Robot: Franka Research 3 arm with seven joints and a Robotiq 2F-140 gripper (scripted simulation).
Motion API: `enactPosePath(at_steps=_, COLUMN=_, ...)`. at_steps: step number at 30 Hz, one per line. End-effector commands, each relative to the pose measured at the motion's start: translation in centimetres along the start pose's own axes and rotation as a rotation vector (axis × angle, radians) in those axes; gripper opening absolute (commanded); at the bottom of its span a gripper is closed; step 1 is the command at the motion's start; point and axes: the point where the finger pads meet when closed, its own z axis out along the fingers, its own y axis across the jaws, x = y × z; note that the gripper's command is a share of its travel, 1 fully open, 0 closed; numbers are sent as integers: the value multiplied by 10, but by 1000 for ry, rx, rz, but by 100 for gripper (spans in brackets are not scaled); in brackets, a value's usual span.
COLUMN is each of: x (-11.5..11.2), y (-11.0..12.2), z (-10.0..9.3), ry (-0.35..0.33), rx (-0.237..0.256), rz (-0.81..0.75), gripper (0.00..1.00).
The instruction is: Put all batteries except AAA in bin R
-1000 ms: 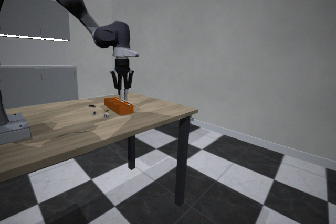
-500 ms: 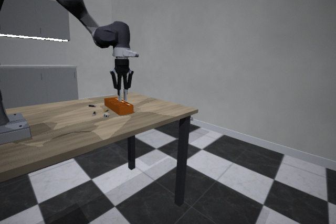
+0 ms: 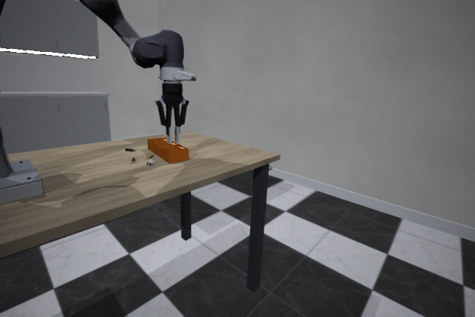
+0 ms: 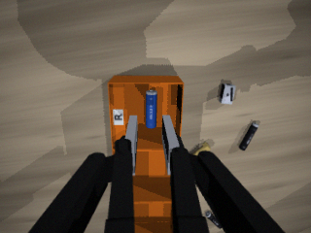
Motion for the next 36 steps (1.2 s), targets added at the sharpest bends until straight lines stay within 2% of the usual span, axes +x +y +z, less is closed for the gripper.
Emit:
enactPosePath(at_steps=1, x=1, y=1, z=0, ry=2, rx=-5, rz=5, gripper=17)
enactPosePath(at_steps=33, x=2, y=4, z=0, ry=2, rx=-5, rz=5, gripper=17)
enactPosePath(at_steps=34, x=2, y=4, z=-4, ry=2, rx=-5, rz=5, gripper=100)
enactPosePath(at_steps=36, x=2, y=4, z=-8, ry=2, rx=-5, rz=5, gripper=100)
